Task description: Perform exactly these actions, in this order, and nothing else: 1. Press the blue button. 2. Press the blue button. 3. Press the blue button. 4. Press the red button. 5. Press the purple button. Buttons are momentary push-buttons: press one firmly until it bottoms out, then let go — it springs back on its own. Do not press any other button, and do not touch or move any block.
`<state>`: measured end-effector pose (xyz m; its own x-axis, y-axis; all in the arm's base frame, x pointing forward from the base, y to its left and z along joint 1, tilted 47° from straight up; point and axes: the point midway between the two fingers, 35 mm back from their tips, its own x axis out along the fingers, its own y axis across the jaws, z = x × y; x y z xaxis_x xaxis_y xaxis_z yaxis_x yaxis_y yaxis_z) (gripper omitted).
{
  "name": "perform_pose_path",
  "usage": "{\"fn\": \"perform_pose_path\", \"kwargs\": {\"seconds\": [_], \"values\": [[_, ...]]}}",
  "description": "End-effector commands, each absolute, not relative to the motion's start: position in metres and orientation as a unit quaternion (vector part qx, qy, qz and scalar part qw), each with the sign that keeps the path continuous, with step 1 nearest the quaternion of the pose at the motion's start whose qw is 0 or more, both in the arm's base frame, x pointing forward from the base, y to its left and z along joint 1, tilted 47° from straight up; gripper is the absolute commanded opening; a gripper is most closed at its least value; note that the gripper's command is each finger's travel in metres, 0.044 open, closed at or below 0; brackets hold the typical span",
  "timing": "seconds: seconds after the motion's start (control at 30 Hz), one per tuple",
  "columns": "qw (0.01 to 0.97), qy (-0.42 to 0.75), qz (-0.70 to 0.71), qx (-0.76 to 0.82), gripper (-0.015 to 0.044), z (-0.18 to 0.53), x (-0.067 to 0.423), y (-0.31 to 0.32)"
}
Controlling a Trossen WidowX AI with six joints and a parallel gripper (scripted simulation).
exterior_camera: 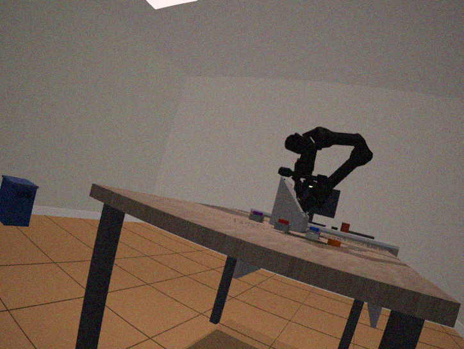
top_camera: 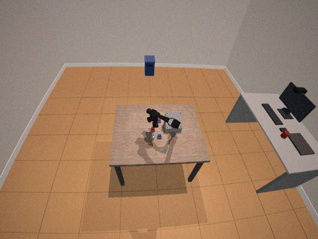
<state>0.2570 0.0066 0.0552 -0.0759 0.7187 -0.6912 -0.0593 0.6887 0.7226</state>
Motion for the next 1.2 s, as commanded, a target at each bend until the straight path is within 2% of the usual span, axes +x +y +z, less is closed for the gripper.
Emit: {"fn": "perform_pose_path", "kwargs": {"seconds": [0.0, 0.2, 0.37, 1.17], "values": [[0.633, 0.666, 0.307, 0.247, 0.002, 0.033, 0.27, -0.01], [0.633, 0.666, 0.307, 0.247, 0.002, 0.031, 0.27, -0.009], [0.633, 0.666, 0.308, 0.248, 0.002, -0.008, 0.266, 0.033], [0.633, 0.666, 0.308, 0.249, 0.002, -0.03, 0.263, 0.057]]}}
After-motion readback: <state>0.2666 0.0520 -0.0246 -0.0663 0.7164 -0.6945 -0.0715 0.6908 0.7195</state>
